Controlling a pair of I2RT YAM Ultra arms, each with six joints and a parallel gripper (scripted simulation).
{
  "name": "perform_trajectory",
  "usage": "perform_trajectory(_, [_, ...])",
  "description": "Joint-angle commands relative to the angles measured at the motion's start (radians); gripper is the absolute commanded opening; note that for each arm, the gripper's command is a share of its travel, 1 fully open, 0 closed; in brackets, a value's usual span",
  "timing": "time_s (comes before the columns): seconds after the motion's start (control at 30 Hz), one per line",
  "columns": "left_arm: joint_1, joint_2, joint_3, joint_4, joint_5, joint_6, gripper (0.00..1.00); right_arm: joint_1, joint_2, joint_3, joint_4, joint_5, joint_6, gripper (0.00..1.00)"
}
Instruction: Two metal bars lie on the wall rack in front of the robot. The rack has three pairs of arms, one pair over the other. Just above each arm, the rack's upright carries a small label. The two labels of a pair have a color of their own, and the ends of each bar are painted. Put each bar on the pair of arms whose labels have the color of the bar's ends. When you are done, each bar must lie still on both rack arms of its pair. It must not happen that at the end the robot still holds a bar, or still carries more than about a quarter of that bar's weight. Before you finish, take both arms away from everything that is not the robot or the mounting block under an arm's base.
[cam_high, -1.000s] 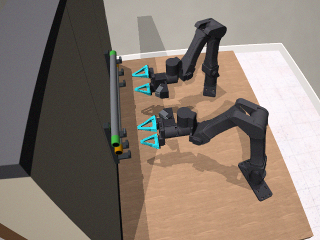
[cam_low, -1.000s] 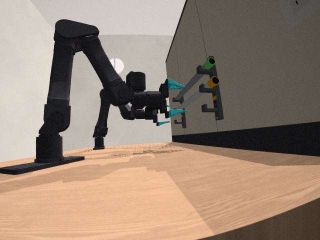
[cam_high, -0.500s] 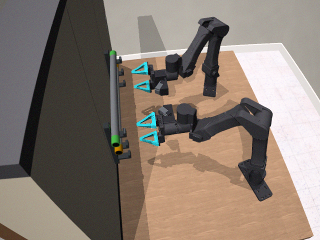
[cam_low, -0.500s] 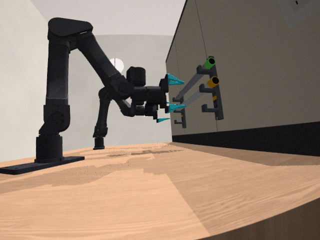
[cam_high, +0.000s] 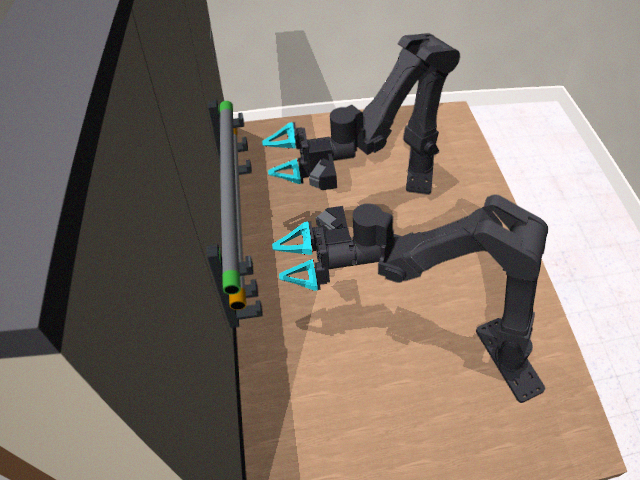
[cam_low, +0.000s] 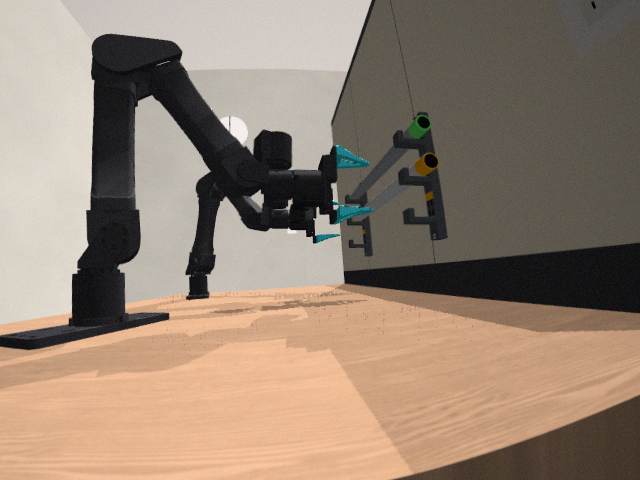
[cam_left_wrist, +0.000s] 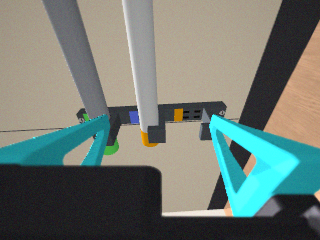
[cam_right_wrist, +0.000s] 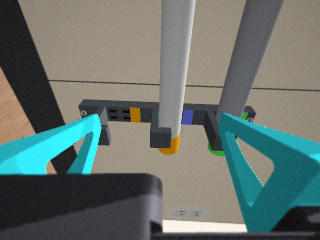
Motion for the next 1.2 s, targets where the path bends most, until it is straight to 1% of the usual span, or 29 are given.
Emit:
perform_trajectory(0.0, [0.009,-0.028,0.034,-0.006,0.004,-0.005,1.00,-0.011,-0.027,0.030,-0.006,-0.005,0.002,1.00])
perform_trajectory(0.73, [0.009,-0.028,0.034,-0.006,0.004,-0.005,1.00,-0.011,-0.028,0.029,-0.006,-0.005,0.002,1.00])
perform_trajectory(1.17, [0.009,-0.072,0.078,-0.093,0.004,-0.004,1.00,-0.011,-0.079,0.083,-0.109,-0.005,0.002,1.00])
